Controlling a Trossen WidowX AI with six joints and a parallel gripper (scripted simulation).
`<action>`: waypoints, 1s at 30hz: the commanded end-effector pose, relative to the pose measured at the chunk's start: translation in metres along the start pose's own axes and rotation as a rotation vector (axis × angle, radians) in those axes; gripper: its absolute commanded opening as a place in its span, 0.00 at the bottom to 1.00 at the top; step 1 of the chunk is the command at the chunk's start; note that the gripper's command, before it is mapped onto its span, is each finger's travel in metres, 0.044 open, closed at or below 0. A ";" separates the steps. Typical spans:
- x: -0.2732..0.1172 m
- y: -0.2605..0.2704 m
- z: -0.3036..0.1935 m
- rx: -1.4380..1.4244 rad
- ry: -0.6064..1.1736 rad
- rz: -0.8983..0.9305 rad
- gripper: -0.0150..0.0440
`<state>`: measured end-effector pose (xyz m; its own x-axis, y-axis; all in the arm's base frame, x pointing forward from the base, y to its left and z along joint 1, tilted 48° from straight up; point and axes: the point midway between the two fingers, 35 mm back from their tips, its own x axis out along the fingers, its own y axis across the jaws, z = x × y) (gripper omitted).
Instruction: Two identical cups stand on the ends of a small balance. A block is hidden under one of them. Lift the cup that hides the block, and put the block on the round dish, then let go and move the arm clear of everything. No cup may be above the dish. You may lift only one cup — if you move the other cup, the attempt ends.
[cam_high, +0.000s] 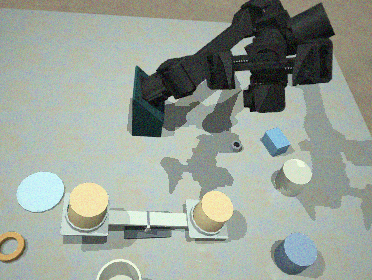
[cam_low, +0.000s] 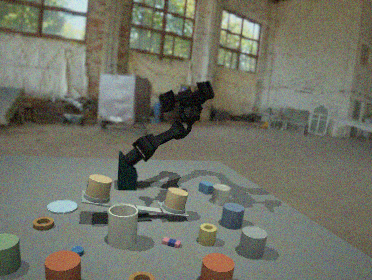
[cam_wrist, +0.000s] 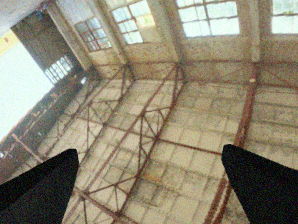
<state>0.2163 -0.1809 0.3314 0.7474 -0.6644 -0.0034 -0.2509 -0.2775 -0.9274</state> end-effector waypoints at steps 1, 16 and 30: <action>0.000 0.001 0.000 0.001 -0.002 0.003 0.98; 0.020 0.070 0.020 0.140 -0.154 0.287 1.00; 0.017 0.134 0.036 0.355 -0.267 0.571 1.00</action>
<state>0.2199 -0.2049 0.2070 0.7062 -0.4775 -0.5228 -0.4569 0.2568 -0.8517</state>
